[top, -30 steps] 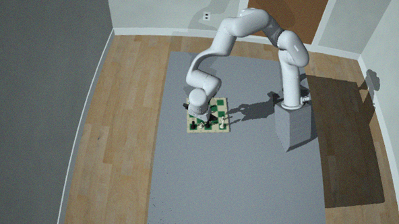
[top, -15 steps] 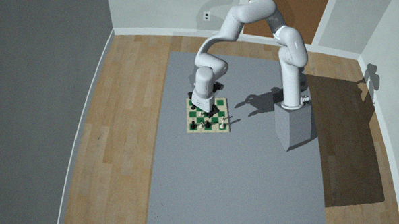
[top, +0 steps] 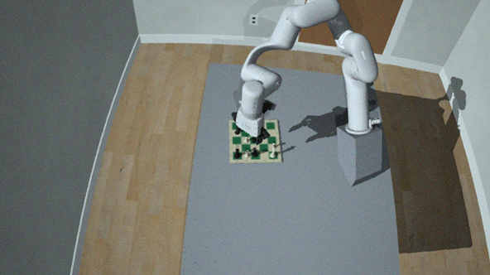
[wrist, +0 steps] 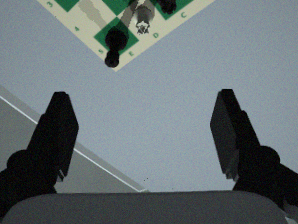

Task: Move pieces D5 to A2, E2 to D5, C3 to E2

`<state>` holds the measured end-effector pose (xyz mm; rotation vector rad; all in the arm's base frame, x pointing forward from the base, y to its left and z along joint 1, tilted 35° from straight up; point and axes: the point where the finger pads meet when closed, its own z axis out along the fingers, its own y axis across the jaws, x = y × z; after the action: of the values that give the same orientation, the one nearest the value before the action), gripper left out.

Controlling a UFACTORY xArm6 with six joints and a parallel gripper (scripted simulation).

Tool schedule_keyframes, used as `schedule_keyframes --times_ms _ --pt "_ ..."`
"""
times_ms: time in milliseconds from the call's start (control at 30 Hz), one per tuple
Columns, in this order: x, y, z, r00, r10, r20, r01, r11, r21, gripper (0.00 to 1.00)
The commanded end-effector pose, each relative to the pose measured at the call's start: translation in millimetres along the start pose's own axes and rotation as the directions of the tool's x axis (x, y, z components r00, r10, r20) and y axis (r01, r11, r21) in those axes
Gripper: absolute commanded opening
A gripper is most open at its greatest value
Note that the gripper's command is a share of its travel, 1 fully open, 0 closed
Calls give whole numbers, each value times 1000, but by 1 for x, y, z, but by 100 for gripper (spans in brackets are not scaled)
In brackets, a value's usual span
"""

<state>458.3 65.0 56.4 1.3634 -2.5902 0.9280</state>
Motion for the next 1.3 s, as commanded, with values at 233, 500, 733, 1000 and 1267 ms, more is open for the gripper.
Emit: schedule_keyframes --times_ms 233,500,733,1000,1267 --pt "-1 -1 3 991 -137 3 137 991 3 100" --pt "-1 -2 14 904 -428 0 428 904 6 100" --pt "-1 -1 32 700 -715 -9 715 699 17 100" --pt "-1 -1 44 421 -907 -20 907 421 19 100" --pt "-1 0 45 128 -992 -16 992 128 11 37"
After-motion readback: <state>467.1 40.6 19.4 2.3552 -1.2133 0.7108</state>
